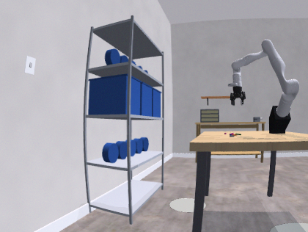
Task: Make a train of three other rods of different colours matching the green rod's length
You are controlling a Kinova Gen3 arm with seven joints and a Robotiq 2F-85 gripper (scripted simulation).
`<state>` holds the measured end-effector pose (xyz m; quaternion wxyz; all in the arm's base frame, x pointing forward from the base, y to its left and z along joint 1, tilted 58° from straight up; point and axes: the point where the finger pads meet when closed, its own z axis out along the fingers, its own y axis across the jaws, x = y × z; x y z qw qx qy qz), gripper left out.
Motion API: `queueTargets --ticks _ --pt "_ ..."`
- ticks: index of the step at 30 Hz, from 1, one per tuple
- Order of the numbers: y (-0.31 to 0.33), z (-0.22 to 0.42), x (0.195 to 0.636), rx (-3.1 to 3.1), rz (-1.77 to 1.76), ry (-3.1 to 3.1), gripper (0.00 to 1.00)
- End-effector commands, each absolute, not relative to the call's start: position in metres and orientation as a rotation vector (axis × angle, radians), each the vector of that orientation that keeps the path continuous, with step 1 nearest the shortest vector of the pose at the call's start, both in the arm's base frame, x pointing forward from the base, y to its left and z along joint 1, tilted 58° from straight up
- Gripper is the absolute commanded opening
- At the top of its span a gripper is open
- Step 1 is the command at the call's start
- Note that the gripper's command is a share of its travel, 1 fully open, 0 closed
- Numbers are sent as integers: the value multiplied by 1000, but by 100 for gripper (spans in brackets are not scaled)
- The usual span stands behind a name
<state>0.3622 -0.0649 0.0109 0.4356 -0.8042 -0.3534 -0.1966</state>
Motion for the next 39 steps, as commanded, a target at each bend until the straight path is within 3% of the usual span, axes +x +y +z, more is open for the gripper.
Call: queueTargets --ticks 1,39 --pt "-54 6 366 -1977 -484 -887 100" --pt "-52 -3 366 -1969 -480 -910 100"
